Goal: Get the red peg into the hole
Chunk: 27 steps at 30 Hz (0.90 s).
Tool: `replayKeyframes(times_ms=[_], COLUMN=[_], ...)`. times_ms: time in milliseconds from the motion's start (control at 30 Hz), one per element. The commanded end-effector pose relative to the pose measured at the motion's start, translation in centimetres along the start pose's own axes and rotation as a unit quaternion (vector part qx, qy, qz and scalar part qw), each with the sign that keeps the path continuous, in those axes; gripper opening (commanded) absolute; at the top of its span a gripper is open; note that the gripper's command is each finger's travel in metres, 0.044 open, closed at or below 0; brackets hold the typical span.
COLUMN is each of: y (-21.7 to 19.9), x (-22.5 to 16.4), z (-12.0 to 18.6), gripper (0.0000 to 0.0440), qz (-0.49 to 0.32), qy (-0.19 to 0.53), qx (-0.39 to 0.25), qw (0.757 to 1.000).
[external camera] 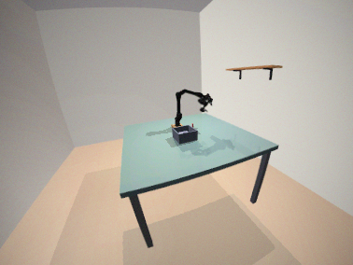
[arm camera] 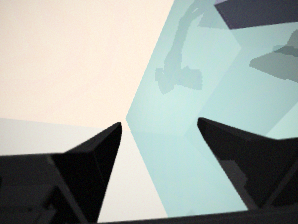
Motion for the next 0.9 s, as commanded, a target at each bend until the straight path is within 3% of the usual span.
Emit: replayKeyframes(times_ms=[0,67,400,867], y=[0.0,-0.2,-1.1,-4.2], x=[0.3,1.0,5.1,10.4], z=[-0.1,-0.5,-1.9,-4.0], gripper=[0.0418,0.044,0.044,0.044], qz=[0.015,0.042,0.154,0.231], qy=[0.004,0.012,0.082,0.223], qx=[-0.009,-0.028,-0.135,-0.293], qw=[1.0,0.999,0.975,0.9])
Point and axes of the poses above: the point midway between the two fingers, 35 mm back from their tips, its own z axis back along the fingers, its own y axis across the jaws, x = y × z, the point moved 10 cm from there along z, back along the fingers, and after that the axes turned 6 degrees about z, right-handed, at the moved point
